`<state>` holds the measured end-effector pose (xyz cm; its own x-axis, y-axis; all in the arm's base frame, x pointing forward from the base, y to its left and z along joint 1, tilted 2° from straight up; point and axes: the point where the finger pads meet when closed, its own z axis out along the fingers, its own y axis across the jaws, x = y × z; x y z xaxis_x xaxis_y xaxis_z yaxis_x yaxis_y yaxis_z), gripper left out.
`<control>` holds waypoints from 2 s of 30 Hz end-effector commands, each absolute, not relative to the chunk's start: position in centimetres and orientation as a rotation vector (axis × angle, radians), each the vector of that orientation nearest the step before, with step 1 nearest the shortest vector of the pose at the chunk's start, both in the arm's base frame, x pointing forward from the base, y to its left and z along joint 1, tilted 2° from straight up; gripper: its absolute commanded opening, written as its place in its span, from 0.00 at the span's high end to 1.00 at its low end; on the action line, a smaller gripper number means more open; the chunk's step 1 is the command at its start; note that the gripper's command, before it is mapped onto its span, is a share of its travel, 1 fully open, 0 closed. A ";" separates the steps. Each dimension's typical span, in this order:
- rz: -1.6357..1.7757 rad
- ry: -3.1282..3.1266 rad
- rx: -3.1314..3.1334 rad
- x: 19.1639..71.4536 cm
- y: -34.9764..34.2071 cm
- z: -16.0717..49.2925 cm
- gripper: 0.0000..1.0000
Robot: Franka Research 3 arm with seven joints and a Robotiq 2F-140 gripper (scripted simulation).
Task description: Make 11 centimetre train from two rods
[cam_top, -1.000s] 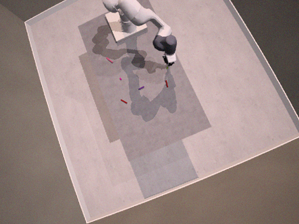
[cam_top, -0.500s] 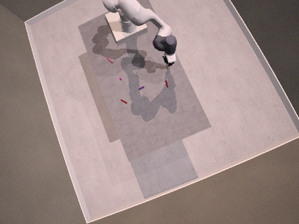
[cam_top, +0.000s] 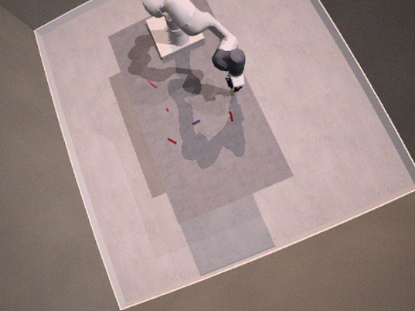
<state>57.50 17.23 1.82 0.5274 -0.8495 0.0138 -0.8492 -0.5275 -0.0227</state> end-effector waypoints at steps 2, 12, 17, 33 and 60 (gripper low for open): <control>-0.039 1.525 -2.730 57.6 17.2 1.8 0.81; -0.039 1.525 -2.730 57.6 17.2 1.8 0.77; -0.039 1.525 -2.730 57.6 17.2 1.8 0.77; -0.039 1.525 -2.730 57.5 17.2 6.0 0.77; -0.039 1.525 -2.730 57.3 17.2 10.8 0.00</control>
